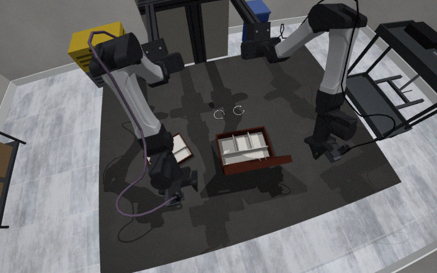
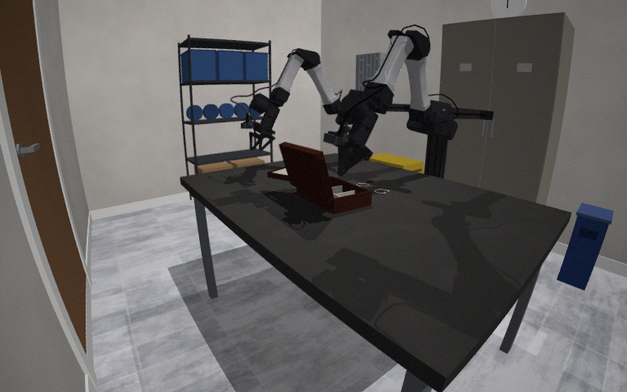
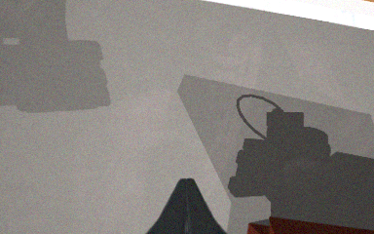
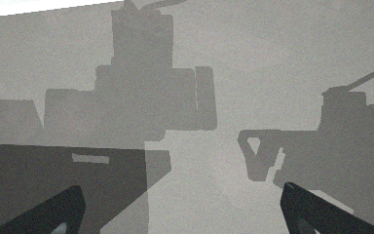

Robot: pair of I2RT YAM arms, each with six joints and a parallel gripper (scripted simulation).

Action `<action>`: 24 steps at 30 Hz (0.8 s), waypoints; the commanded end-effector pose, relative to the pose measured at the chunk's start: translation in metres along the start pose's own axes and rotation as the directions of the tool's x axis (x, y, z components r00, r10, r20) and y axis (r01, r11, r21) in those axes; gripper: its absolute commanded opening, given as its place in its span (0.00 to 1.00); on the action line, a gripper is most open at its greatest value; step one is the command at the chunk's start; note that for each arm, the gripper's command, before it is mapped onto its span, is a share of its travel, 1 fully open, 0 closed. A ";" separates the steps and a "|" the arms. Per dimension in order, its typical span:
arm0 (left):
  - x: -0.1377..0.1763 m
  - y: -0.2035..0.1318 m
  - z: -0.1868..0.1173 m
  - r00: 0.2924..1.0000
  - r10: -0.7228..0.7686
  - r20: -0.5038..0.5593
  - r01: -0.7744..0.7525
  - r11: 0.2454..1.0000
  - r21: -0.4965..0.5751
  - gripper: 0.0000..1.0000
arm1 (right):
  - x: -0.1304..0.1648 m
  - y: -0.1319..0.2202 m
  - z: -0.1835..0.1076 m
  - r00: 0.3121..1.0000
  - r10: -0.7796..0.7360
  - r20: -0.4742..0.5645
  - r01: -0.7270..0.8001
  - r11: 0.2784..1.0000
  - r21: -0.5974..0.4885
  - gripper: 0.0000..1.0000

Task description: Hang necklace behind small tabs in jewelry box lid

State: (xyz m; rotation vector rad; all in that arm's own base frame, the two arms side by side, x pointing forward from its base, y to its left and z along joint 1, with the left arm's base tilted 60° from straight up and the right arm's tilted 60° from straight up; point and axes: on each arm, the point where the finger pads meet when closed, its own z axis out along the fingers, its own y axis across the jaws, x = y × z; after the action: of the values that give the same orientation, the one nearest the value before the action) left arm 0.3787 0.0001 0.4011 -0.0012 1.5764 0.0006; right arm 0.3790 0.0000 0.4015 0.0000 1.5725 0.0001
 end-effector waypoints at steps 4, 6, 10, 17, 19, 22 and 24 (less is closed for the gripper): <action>-0.047 0.000 -0.023 0.992 0.010 0.125 -0.011 1.000 0.004 0.00 | -0.018 0.000 -0.003 0.999 0.007 0.047 -0.007 1.000 0.002 1.00; -0.047 0.000 -0.023 0.992 0.011 0.126 -0.011 1.000 0.004 0.00 | -0.018 0.000 -0.003 0.999 0.007 0.048 -0.007 1.000 0.002 1.00; -0.047 0.000 -0.023 0.992 0.010 0.127 -0.011 1.000 0.006 0.00 | -0.020 -0.001 -0.003 0.999 0.007 0.051 -0.007 1.000 0.002 1.00; -0.044 -0.003 -0.020 0.993 0.010 0.118 -0.012 1.000 0.013 0.00 | -0.021 -0.001 -0.004 0.998 0.007 0.054 -0.007 1.000 0.002 1.00; -0.044 -0.003 -0.020 0.993 0.010 0.118 -0.012 1.000 0.013 0.00 | -0.021 -0.001 -0.004 0.998 0.007 0.054 -0.007 1.000 0.002 1.00; -0.042 -0.003 -0.018 0.994 0.010 0.113 -0.012 1.000 0.012 0.00 | -0.021 -0.001 -0.004 0.998 0.007 0.055 -0.007 1.000 0.002 1.00; -0.041 -0.003 -0.017 0.994 0.010 0.109 -0.012 1.000 0.012 0.00 | -0.021 -0.001 -0.004 0.998 0.007 0.055 -0.007 1.000 0.002 1.00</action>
State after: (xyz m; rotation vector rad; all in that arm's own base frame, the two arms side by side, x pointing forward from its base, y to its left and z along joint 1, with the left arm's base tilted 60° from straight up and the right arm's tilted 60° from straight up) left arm 0.3785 0.0001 0.4029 0.0001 1.5692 -0.0003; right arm 0.3790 0.0000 0.4017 0.0001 1.5719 0.0001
